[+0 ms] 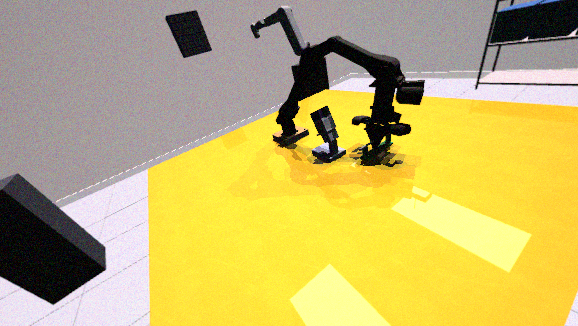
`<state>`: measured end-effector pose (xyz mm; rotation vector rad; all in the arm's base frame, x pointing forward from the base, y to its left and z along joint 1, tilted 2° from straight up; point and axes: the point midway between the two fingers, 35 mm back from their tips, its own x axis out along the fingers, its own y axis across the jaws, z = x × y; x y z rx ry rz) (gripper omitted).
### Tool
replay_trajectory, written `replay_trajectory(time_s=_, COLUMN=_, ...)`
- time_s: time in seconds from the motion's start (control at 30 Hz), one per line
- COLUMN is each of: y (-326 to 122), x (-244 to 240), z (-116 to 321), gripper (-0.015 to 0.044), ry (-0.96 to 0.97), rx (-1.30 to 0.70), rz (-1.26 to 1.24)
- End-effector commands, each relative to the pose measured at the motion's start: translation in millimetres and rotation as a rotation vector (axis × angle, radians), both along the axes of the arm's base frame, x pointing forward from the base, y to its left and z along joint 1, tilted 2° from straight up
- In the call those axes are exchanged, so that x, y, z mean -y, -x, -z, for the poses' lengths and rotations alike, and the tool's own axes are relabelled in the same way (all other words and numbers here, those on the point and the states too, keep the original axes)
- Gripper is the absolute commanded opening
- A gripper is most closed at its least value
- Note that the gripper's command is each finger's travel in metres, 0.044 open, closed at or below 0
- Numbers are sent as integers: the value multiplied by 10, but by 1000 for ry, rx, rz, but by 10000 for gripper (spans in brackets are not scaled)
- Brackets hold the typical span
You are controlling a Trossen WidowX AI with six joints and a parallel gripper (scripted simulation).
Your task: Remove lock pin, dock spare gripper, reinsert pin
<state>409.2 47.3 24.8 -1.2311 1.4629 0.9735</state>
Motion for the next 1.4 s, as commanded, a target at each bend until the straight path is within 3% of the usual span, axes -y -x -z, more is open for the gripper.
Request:
replay_trajectory(time_s=0.0, y=-20, x=1, z=-98, gripper=0, ry=1, rx=8, rz=-1)
replay_trajectory(time_s=0.7, y=-1, x=21, z=-663, gripper=0, ry=1, rx=8, rz=-1)
replay_trajectory(time_s=1.37, y=122, x=-35, z=-653, gripper=0, ry=-1, rx=-2, rz=5)
